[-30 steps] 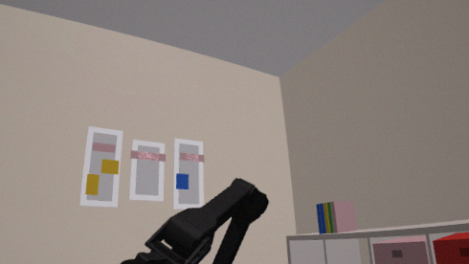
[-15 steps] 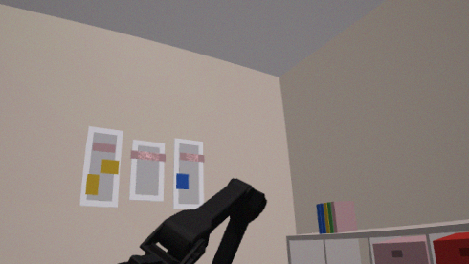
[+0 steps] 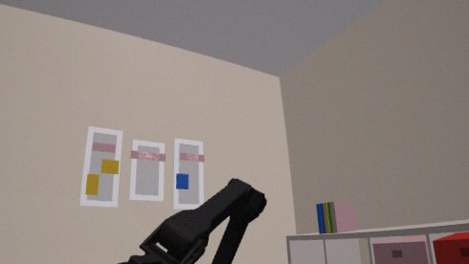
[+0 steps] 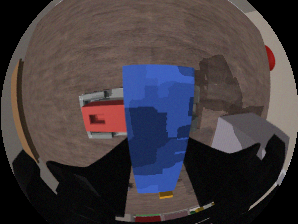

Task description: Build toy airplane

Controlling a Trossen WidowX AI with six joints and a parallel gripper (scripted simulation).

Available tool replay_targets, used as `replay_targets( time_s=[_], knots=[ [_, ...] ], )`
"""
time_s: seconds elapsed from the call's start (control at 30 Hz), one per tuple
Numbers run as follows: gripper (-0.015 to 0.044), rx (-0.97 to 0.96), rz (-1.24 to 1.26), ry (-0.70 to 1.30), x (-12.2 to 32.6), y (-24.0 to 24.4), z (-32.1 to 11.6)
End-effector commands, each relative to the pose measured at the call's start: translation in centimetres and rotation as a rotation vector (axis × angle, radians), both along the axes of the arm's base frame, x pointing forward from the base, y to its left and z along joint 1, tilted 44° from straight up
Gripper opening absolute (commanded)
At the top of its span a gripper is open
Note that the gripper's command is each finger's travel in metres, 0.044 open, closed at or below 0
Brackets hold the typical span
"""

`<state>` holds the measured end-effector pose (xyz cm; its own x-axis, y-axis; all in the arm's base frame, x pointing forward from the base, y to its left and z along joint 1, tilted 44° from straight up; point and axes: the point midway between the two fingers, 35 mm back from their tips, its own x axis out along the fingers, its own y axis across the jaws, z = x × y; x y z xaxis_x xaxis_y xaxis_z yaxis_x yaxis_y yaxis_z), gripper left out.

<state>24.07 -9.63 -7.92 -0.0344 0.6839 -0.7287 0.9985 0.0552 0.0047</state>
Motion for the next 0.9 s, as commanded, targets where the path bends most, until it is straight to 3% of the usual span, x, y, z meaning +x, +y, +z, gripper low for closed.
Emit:
replay_targets(
  time_s=[0.0,0.87],
  knots=[
    [0.0197,-0.001,0.0,0.006,-0.2,0.1,-0.1],
    [0.0197,0.001,0.0,0.005,-0.3,2.8,-3.0]
  ],
)
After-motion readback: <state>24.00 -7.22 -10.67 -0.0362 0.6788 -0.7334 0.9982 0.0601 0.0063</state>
